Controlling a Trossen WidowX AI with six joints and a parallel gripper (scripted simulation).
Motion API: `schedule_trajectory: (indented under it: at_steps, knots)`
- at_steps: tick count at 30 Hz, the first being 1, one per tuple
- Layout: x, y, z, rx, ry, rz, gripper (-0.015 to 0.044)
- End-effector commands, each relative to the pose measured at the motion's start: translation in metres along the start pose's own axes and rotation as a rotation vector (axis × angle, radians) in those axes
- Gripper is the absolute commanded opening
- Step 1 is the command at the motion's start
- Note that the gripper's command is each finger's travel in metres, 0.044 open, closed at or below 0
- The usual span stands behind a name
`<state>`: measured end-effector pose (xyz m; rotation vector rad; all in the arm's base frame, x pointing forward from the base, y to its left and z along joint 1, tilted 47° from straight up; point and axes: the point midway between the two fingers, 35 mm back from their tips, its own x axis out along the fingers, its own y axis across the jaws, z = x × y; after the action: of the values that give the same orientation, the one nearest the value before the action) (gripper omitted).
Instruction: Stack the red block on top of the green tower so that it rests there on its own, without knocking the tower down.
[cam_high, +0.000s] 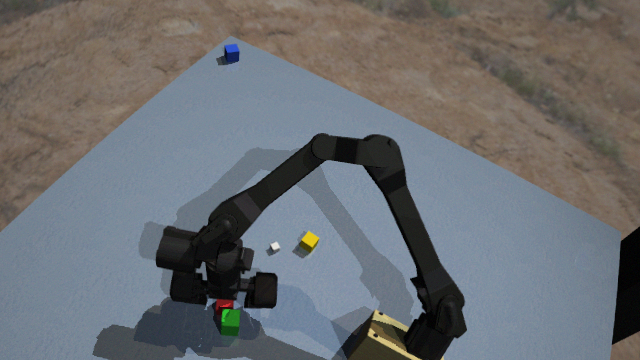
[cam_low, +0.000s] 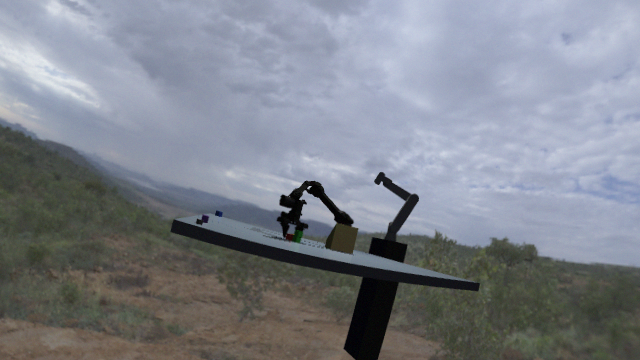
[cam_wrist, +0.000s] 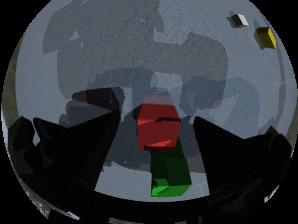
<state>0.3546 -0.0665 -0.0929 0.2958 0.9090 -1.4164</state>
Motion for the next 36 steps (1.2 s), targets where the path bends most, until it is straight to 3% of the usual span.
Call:
schedule_trajectory:
  at_steps: [1, 7, 14, 17, 36]
  knots:
    - [0.0, 0.0, 0.0, -0.004, -0.003, 0.001, 0.0282]
    - [0.0, 0.0, 0.0, -0.004, -0.003, 0.001, 0.0125]
    - [0.0, 0.0, 0.0, -0.004, -0.003, 0.001, 0.0078]
    - [-0.007, 0.0, 0.0, -0.004, -0.003, 0.001, 0.0]
    - [-0.108, 0.001, -0.001, -0.005, 0.002, 0.003, 0.0]
